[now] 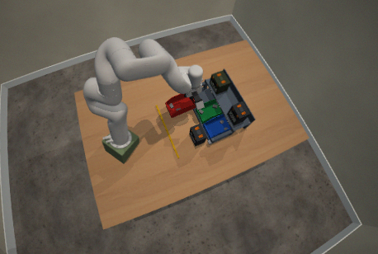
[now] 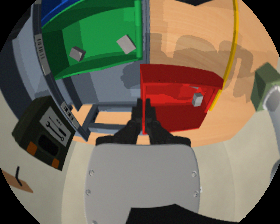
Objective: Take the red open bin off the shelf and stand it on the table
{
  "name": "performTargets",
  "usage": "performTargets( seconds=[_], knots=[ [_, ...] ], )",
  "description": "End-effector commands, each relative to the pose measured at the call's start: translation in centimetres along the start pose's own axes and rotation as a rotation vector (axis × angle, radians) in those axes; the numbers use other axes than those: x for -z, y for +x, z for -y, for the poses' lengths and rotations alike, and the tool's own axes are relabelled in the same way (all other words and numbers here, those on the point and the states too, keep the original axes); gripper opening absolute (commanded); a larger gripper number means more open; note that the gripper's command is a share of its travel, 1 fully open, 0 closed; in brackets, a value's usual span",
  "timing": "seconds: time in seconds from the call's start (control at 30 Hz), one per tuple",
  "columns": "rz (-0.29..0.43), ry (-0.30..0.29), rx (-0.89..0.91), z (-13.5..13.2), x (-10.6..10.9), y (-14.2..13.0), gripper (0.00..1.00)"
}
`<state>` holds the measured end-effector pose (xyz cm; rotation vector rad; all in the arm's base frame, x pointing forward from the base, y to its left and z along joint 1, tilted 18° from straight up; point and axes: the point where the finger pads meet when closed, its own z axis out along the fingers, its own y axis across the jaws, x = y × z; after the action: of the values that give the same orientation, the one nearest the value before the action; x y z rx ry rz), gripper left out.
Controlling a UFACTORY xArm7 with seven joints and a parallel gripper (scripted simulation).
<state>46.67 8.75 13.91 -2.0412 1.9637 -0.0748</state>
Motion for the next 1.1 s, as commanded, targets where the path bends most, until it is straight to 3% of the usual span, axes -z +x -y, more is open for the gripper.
performTargets(
  seconds=[0.0,1.07],
  knots=[
    [0.001,0.004,0.000,0.15,0.11,-0.01,0.00],
    [0.001,0.004,0.000,0.15,0.62,-0.01,0.00]
  ],
)
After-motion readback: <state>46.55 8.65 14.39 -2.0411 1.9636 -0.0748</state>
